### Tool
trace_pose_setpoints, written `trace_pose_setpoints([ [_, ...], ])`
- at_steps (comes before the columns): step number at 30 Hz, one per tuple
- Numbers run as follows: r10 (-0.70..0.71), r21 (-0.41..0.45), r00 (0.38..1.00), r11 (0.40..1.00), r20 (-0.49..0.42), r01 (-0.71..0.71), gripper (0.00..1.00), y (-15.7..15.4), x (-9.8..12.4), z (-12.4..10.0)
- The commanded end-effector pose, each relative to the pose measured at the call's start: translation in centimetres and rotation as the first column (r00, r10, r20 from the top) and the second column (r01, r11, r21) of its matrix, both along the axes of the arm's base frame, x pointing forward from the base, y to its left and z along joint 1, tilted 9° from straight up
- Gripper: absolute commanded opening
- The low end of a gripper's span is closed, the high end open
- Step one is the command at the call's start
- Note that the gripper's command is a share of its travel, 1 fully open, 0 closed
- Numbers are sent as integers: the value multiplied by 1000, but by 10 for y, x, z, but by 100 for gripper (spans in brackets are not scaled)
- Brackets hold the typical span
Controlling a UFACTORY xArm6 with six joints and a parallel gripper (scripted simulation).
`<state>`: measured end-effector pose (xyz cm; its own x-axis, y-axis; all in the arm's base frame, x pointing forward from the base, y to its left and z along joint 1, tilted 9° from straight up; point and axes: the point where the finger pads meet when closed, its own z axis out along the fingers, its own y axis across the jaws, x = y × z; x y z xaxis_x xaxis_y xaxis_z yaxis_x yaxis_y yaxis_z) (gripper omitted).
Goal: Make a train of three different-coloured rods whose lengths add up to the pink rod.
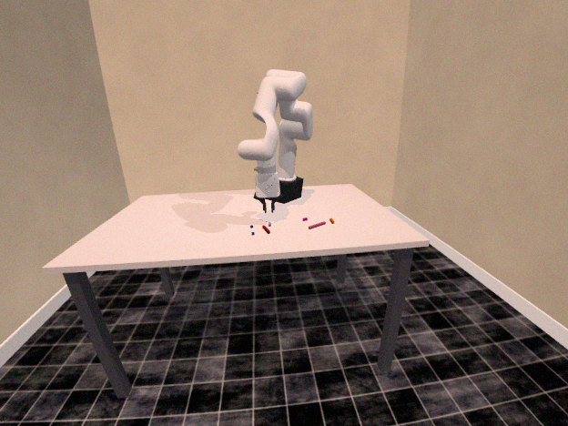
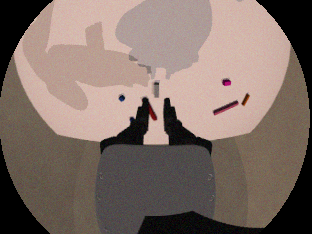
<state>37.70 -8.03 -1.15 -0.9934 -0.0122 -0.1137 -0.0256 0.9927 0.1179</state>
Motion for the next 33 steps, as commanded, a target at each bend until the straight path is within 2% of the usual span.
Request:
trace_pose_setpoints([
  [1,0,-1,1000,1000,2,0,24,0,2,-3],
  [33,0,-1,1000,1000,2,0,24,5,7,-40],
])
